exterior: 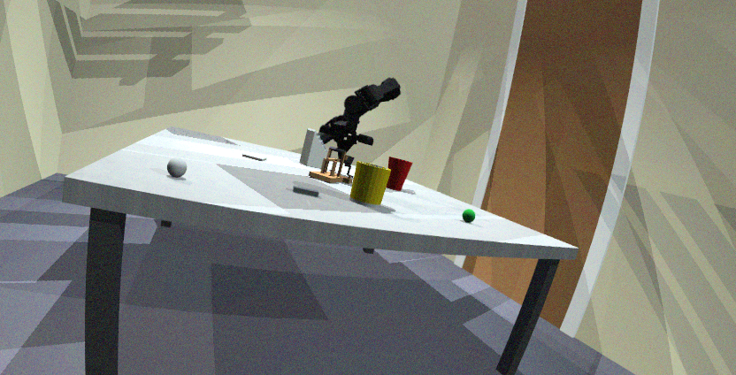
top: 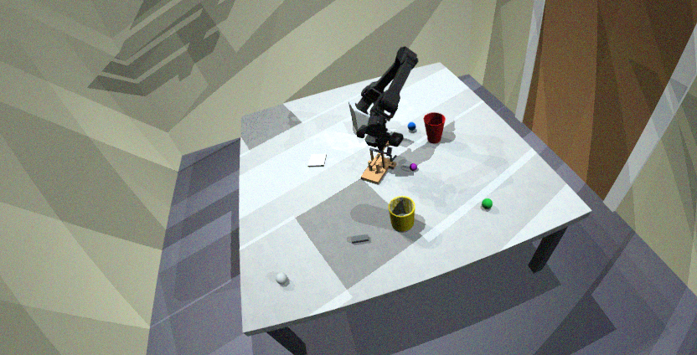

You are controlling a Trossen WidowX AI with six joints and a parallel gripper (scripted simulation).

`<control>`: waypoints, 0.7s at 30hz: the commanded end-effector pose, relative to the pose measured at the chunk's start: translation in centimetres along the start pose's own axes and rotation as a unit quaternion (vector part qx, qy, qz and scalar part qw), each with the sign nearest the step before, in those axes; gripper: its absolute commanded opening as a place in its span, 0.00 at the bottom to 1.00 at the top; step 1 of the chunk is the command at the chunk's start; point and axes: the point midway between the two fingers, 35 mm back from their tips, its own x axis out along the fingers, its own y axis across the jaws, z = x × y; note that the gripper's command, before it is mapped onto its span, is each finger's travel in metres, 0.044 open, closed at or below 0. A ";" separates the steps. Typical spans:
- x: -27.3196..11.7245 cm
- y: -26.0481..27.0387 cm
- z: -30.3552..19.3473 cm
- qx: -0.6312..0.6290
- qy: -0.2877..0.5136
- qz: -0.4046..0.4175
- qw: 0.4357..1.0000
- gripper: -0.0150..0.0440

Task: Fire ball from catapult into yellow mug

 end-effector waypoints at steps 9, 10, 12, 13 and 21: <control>1.9 0.1 -0.9 0.001 0.010 0.003 1.000 0.25; 2.1 0.1 -0.9 0.001 0.010 0.003 1.000 0.25; 2.4 0.1 -0.9 0.001 0.010 0.003 1.000 0.25; 2.6 0.1 -0.9 0.001 0.010 0.003 1.000 0.25; 2.1 0.0 -0.2 0.001 -0.004 0.002 1.000 0.25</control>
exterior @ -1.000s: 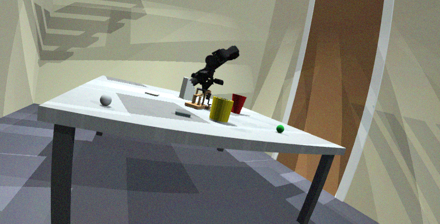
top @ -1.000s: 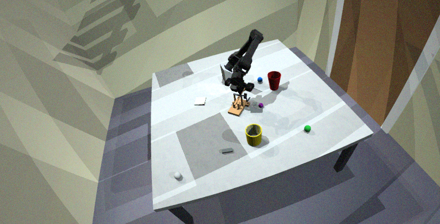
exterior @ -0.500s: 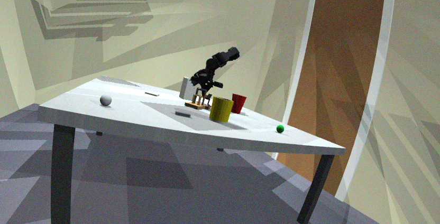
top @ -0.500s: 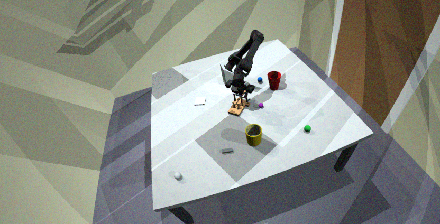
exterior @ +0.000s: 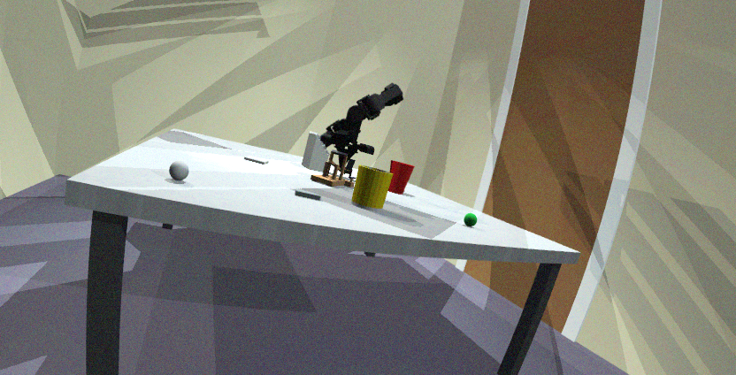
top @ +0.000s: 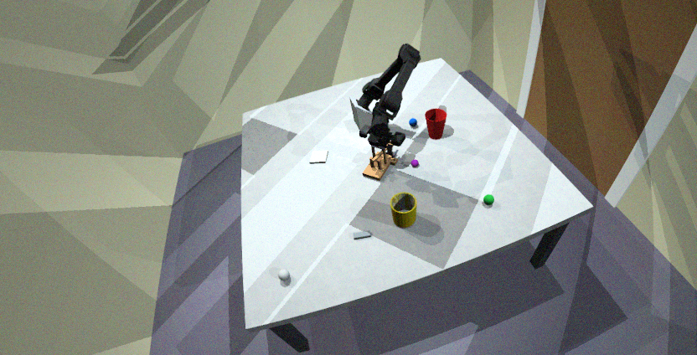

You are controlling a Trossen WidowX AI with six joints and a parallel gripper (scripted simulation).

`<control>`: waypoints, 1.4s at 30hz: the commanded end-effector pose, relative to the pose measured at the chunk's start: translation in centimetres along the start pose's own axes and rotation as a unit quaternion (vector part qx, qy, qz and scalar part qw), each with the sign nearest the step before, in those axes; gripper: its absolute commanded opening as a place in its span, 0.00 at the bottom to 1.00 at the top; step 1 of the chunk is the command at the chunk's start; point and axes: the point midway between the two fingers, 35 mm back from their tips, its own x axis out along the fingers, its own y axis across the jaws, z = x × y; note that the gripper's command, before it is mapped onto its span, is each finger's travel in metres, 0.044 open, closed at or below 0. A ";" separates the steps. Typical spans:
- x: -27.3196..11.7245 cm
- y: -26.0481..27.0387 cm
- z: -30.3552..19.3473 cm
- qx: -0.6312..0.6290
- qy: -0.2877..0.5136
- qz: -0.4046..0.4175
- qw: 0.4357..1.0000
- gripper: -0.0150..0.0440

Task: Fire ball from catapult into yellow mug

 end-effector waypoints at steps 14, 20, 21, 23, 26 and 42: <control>-2.1 -0.1 -2.4 0.004 0.018 -0.003 1.000 0.65; -7.6 0.1 -1.7 0.002 0.012 -0.003 1.000 0.92; -9.3 0.1 -1.7 0.001 0.012 -0.003 1.000 0.97; -12.3 0.0 -1.9 -0.001 0.012 -0.002 1.000 1.00; -11.1 0.0 -1.6 0.002 0.014 0.000 1.000 1.00; -7.7 -0.2 8.3 -0.001 0.013 -0.001 1.000 1.00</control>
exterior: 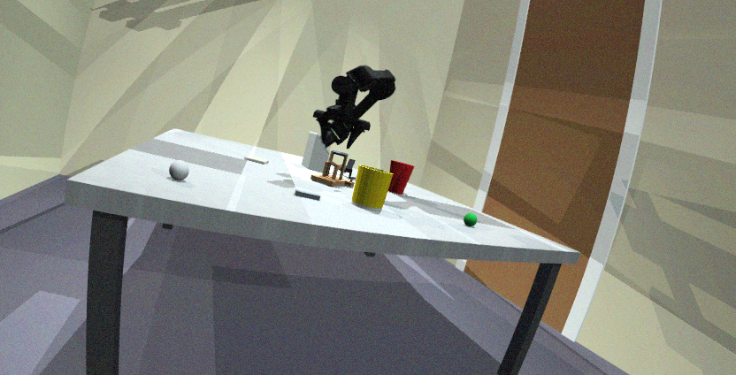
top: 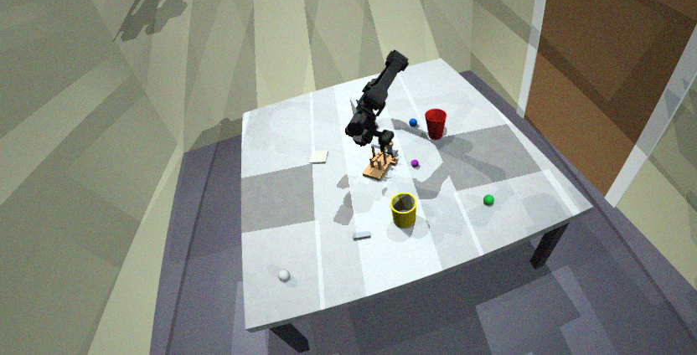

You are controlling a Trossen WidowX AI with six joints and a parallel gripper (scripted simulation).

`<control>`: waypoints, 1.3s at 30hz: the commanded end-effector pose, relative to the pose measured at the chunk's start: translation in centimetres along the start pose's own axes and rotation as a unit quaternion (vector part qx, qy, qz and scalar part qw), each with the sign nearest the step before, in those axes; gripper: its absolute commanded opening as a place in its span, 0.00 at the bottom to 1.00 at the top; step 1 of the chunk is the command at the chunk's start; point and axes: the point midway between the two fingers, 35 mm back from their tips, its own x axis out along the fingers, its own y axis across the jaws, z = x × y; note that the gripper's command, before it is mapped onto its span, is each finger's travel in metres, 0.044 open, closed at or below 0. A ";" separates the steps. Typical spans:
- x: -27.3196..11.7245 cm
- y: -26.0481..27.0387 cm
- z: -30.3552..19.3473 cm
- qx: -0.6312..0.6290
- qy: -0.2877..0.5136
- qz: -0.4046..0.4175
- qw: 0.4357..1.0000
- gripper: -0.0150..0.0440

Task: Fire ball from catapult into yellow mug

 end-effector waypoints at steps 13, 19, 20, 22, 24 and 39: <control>4.9 0.5 0.4 -0.005 -0.008 0.004 1.000 1.00; 5.9 0.5 0.5 -0.005 -0.008 0.004 1.000 1.00; 6.0 0.5 0.5 -0.005 -0.008 0.004 1.000 1.00; 6.3 0.5 0.5 -0.005 -0.008 0.004 1.000 1.00; 6.7 0.5 0.5 -0.005 -0.008 0.004 1.000 1.00; 9.1 0.5 0.5 -0.005 -0.007 0.004 1.000 1.00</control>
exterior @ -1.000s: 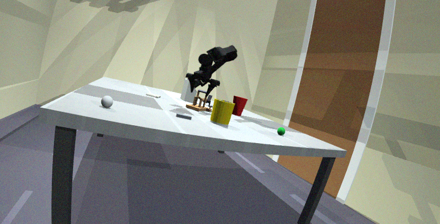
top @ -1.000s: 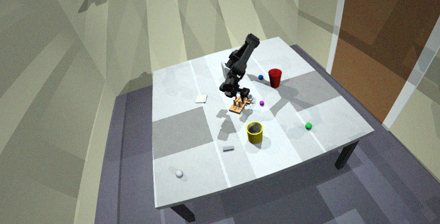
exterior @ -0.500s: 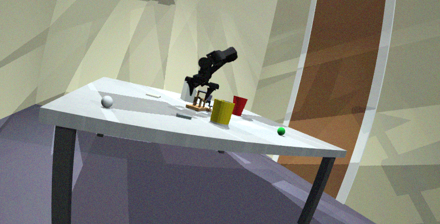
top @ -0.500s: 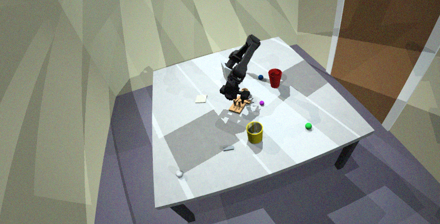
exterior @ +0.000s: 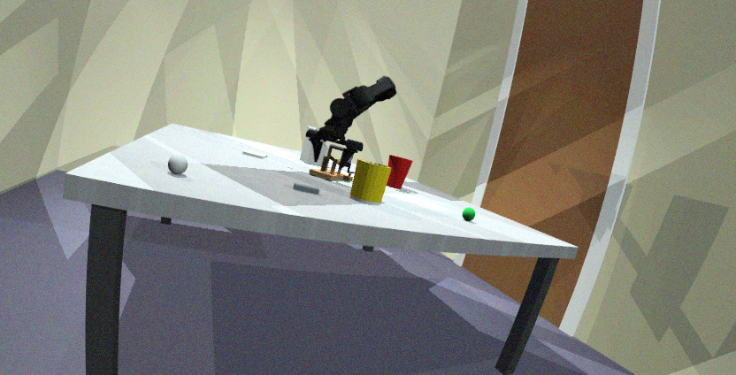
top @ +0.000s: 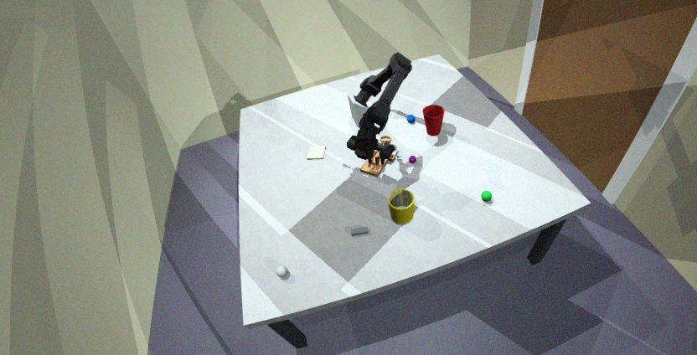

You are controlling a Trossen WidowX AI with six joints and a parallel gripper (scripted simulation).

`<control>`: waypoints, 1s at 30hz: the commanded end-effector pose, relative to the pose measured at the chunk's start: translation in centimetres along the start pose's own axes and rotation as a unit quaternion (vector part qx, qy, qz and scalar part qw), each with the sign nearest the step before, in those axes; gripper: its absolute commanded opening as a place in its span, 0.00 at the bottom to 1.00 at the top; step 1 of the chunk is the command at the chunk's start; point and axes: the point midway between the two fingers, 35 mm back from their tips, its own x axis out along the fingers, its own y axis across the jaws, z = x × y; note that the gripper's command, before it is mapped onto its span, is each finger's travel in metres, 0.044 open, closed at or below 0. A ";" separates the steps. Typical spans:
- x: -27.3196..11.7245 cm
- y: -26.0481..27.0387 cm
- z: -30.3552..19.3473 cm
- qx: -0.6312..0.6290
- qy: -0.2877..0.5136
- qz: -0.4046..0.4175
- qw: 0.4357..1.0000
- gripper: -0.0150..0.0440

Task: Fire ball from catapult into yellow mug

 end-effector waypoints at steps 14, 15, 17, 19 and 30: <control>0.7 0.0 -0.1 0.000 0.001 0.000 1.000 0.60; 0.7 0.0 -0.1 0.000 0.001 0.000 1.000 0.56; 0.7 0.0 -0.1 0.000 0.001 0.000 1.000 0.50; 0.7 0.0 -0.1 0.000 0.001 0.000 1.000 0.48; -4.2 -0.1 -0.1 0.001 0.001 -0.002 1.000 0.25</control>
